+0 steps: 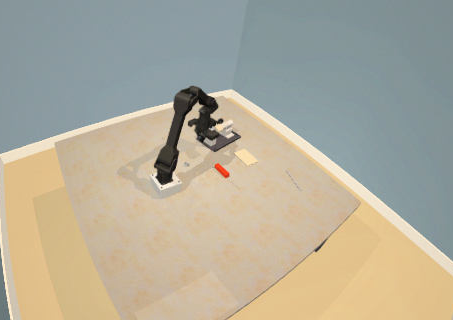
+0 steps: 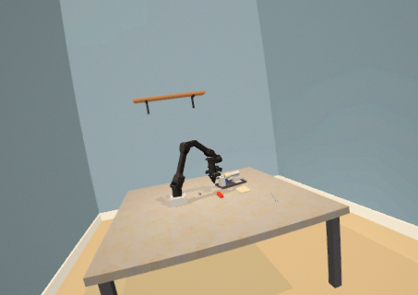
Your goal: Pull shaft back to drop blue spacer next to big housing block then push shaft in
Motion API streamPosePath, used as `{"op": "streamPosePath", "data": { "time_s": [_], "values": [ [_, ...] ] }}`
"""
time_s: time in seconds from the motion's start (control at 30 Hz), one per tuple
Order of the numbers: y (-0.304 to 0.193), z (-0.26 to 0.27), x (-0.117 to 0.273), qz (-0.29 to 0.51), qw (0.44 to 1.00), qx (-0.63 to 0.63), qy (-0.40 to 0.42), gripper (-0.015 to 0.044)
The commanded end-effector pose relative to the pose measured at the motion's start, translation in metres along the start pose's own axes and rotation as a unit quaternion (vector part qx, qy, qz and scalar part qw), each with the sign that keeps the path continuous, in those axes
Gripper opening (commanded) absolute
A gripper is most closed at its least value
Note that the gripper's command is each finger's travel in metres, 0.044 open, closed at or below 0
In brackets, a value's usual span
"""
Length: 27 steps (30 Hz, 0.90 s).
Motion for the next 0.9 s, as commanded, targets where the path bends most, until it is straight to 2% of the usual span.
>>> {"op": "streamPosePath", "data": {
  "time_s": [0.0, 0.87],
  "values": [
    [0.0028, 0.0003, 0.0018, -0.003, 1.0, 0.0, 0.001, 0.0],
    [0.0097, 0.0017, 0.002, -0.003, 1.0, 0.0, 0.001, 0.0]
  ]
}}
Point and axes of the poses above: the point midway between the two fingers, 35 mm back from their tips, its own x axis back along the fingers, its own z axis across the jaws, y = z × x, the point moved 4 cm from there along x, back along the fingers, and after that the axes turned 11 degrees about -x, right-handed, at the moved point
